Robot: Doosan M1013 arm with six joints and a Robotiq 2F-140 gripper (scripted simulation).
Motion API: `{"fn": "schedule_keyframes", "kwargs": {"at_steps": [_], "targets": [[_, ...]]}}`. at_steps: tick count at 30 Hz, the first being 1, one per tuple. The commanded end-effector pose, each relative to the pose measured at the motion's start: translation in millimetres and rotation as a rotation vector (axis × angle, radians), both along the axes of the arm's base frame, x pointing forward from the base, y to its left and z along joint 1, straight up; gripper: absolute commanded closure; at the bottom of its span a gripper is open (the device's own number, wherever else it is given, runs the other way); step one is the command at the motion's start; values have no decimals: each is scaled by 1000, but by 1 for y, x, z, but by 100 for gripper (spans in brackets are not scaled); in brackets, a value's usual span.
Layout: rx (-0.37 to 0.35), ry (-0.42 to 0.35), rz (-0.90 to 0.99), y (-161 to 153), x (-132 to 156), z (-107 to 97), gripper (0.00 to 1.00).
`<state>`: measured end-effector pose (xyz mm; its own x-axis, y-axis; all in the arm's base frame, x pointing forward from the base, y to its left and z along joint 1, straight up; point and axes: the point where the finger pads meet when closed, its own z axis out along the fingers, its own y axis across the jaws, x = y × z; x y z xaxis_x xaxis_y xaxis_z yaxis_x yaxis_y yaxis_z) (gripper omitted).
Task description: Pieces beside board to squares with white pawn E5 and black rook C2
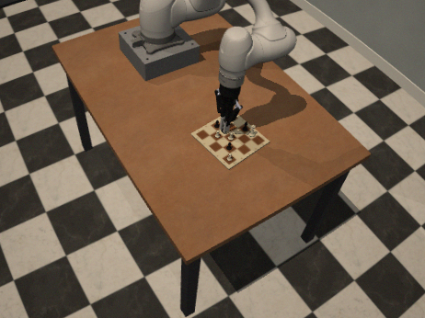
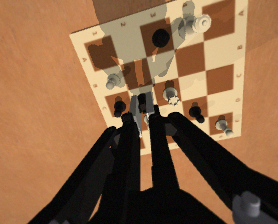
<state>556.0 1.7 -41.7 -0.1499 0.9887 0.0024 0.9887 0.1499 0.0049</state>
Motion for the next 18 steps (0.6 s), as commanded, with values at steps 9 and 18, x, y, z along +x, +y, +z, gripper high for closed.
{"fn": "schedule_keyframes", "kwargs": {"at_steps": [9,18], "targets": [[0,0,0,0,0,0,100],[0,0,0,0,0,-2,100]]}}
